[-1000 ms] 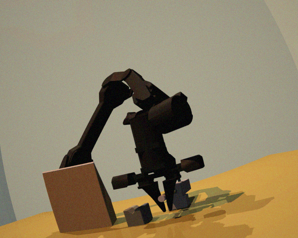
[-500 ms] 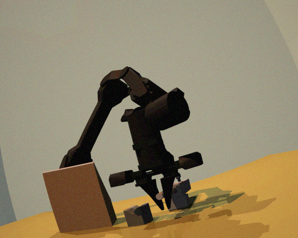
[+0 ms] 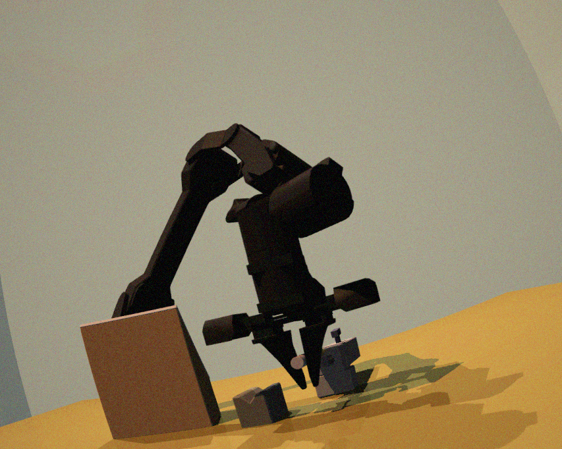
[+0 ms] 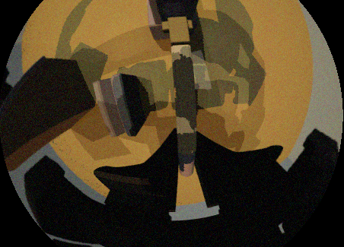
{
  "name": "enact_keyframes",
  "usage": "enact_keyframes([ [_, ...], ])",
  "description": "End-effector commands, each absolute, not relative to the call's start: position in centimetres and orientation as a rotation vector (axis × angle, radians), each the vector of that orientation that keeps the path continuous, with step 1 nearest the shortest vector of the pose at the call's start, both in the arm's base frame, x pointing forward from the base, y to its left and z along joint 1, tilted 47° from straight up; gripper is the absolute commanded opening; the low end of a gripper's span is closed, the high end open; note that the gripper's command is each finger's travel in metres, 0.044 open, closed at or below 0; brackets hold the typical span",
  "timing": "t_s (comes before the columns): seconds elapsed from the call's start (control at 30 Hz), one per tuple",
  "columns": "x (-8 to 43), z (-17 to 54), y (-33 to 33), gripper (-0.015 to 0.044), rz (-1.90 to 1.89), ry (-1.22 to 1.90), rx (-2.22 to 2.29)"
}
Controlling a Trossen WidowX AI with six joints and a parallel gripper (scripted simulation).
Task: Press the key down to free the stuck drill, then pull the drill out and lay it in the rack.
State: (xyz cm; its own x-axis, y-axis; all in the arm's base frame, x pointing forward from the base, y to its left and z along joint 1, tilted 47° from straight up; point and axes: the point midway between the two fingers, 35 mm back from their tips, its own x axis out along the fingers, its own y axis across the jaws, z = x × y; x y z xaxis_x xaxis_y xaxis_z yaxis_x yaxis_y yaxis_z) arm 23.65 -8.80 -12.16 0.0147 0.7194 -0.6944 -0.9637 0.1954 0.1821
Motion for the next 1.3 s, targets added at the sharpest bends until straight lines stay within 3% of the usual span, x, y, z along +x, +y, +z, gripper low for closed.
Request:
enact_keyframes([
  [0.0,23.7,-12.0,-9.0,0.0000,1.365,0.779,-0.400],
  [1.27,23.5,-10.2,-10.5,0.0000,1.365,0.780,-0.400],
])
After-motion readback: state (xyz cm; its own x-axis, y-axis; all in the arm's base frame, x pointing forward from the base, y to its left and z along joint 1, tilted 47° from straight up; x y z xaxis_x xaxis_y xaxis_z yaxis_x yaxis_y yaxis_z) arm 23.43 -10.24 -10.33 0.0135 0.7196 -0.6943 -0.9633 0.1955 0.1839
